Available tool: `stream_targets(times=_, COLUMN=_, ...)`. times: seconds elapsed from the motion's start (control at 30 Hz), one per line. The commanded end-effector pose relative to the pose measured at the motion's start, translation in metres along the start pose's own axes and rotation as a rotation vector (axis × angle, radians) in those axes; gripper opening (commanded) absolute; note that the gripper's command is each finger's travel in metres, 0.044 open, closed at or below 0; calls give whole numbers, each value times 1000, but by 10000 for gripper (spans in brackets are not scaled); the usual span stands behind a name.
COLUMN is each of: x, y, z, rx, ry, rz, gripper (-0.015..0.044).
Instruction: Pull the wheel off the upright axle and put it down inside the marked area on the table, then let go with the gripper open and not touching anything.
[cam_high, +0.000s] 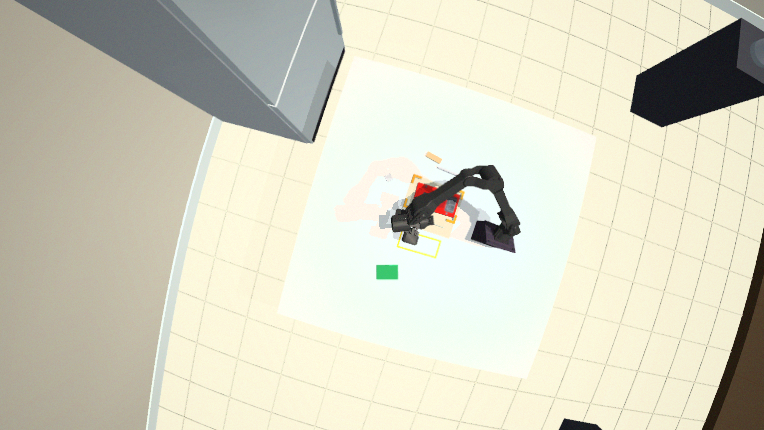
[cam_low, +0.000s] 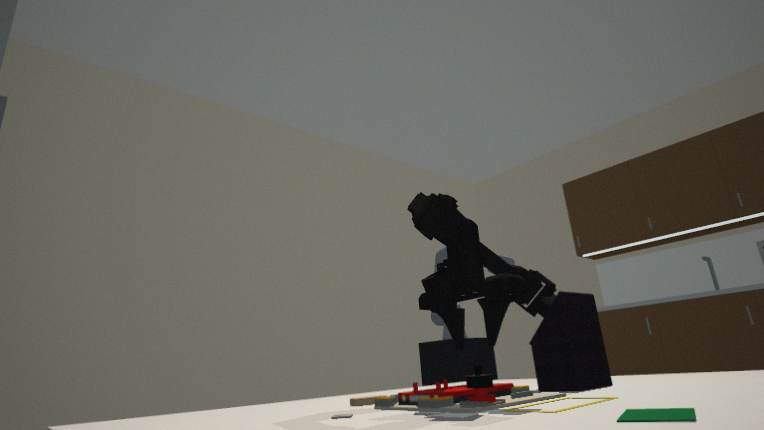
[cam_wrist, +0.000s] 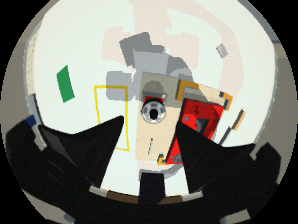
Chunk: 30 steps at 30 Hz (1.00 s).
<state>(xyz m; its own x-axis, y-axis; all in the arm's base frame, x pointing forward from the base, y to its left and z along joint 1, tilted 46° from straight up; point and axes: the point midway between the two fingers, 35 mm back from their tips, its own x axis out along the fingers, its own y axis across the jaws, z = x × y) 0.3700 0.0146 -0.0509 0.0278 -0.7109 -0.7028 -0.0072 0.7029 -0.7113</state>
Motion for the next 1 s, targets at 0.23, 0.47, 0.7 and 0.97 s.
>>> stream_targets(times=0.23, x=53, y=-7, z=-7, rx=-7, ry=23, rz=-15, gripper=300)
stream_targets(times=0.47, x=50, y=-6, z=-6, rx=-1, ry=29, rz=-10, gripper=175)
stream_targets(times=0.7, x=50, y=-6, z=-6, rx=-1, ry=29, rz=-10, gripper=89)
stream_targets(times=0.97, x=47, y=-6, z=-6, rx=-2, ry=29, rz=-10, gripper=0)
